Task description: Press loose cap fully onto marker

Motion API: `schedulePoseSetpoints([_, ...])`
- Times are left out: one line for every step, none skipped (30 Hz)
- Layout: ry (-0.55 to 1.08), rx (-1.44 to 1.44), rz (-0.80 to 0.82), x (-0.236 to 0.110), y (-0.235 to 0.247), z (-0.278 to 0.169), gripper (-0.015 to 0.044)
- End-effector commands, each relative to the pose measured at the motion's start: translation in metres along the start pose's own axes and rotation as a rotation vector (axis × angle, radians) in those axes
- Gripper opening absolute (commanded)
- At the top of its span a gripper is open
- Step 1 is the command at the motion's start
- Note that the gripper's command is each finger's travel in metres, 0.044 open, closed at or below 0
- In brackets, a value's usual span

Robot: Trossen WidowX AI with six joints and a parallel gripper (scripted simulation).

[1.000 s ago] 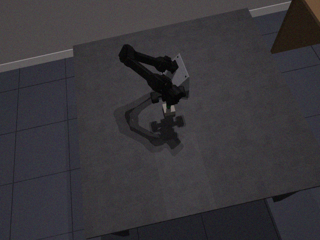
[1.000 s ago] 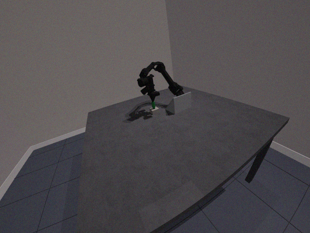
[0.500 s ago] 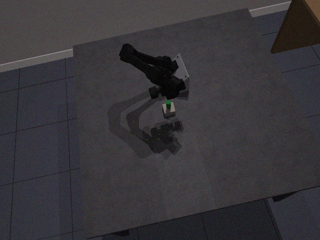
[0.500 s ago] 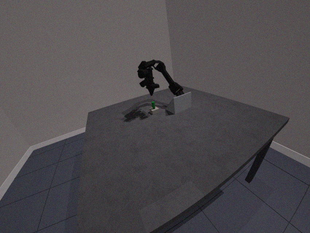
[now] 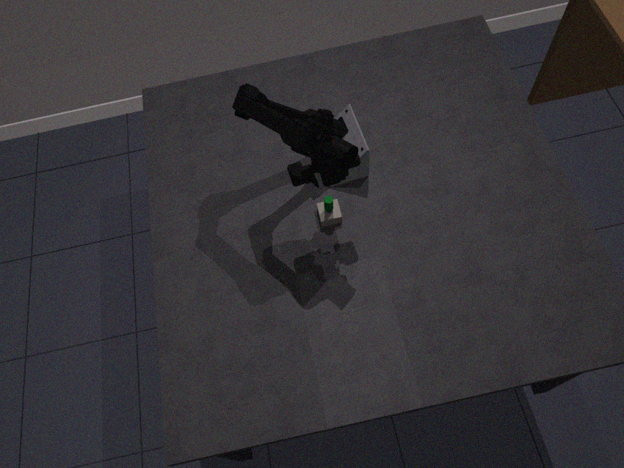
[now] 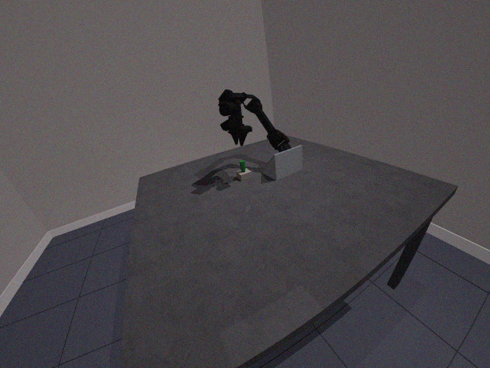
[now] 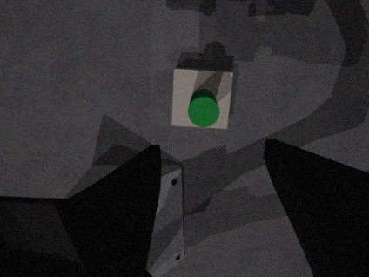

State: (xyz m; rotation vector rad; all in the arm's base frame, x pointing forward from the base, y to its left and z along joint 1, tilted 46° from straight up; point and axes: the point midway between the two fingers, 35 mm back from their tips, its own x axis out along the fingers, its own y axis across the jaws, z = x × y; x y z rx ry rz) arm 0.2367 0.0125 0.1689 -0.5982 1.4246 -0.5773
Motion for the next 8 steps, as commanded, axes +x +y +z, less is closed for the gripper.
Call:
schedulePoseSetpoints([0.004, 0.006, 0.004, -0.0002, 0.0006, -0.0006, 0.0341])
schedulePoseSetpoints([0.004, 0.006, 0.004, -0.0002, 0.0006, -0.0006, 0.0368])
schedulePoseSetpoints([0.004, 0.006, 0.004, -0.0002, 0.0006, -0.0006, 0.0394])
schedulePoseSetpoints([0.004, 0.006, 0.004, -0.0002, 0.0006, -0.0006, 0.042])
schedulePoseSetpoints([0.004, 0.006, 0.004, -0.0002, 0.0006, -0.0006, 0.044])
schedulePoseSetpoints([0.004, 0.006, 0.004, -0.0002, 0.0006, -0.0006, 0.044])
schedulePoseSetpoints([0.004, 0.006, 0.004, -0.0002, 0.0006, -0.0006, 0.044])
schedulePoseSetpoints([0.004, 0.006, 0.004, -0.0002, 0.0006, -0.0006, 0.044])
